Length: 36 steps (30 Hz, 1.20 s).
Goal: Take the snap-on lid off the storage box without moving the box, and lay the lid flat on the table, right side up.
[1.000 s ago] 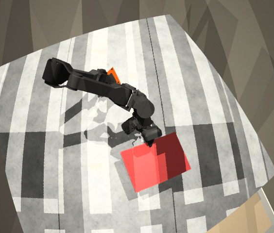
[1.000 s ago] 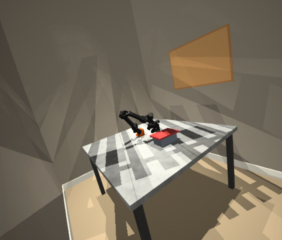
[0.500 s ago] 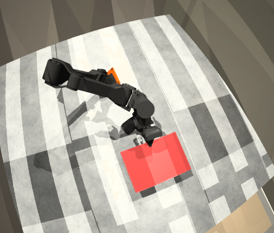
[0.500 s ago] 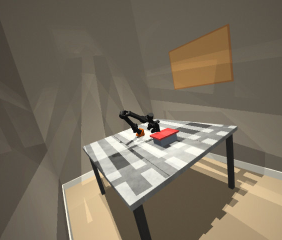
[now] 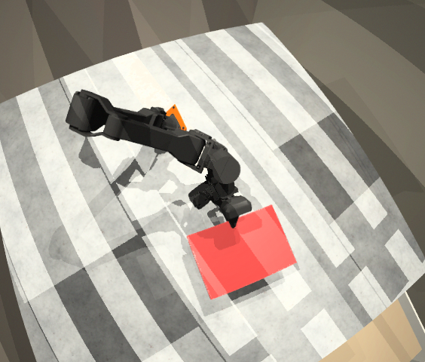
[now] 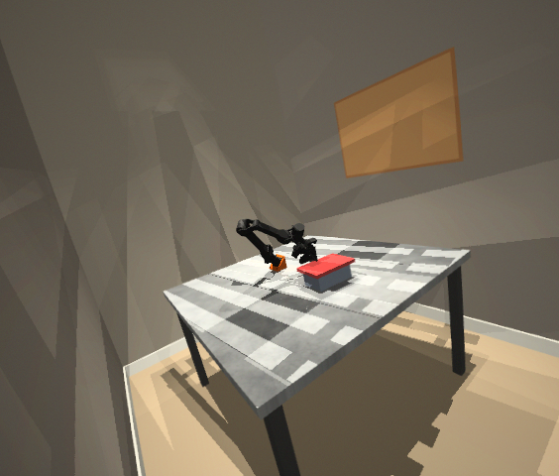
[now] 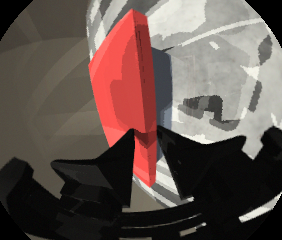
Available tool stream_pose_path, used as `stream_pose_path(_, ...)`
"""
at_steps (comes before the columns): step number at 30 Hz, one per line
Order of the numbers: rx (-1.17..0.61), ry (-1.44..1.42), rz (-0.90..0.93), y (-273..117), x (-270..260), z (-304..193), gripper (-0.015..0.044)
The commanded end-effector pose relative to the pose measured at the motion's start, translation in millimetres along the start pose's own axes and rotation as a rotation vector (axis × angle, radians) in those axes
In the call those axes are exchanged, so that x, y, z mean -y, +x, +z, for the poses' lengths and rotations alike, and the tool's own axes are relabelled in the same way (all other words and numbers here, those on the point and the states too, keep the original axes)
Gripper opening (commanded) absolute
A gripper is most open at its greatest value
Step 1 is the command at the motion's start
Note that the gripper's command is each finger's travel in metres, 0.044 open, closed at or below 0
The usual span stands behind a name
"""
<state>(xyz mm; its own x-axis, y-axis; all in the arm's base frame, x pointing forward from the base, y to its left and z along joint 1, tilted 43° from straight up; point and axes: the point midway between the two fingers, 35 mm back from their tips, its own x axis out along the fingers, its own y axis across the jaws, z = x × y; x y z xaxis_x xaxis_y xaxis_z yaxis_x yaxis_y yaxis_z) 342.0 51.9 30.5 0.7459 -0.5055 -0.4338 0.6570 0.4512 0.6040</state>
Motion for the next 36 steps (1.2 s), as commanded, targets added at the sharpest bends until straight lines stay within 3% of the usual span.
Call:
stream_pose_path(1,0.000,0.002,0.003,-1.5,-1.6,-0.1,0.0000)
stream_pose_path(36,-0.001,0.002,0.003,-7.2,-6.1,-0.1,0.0000)
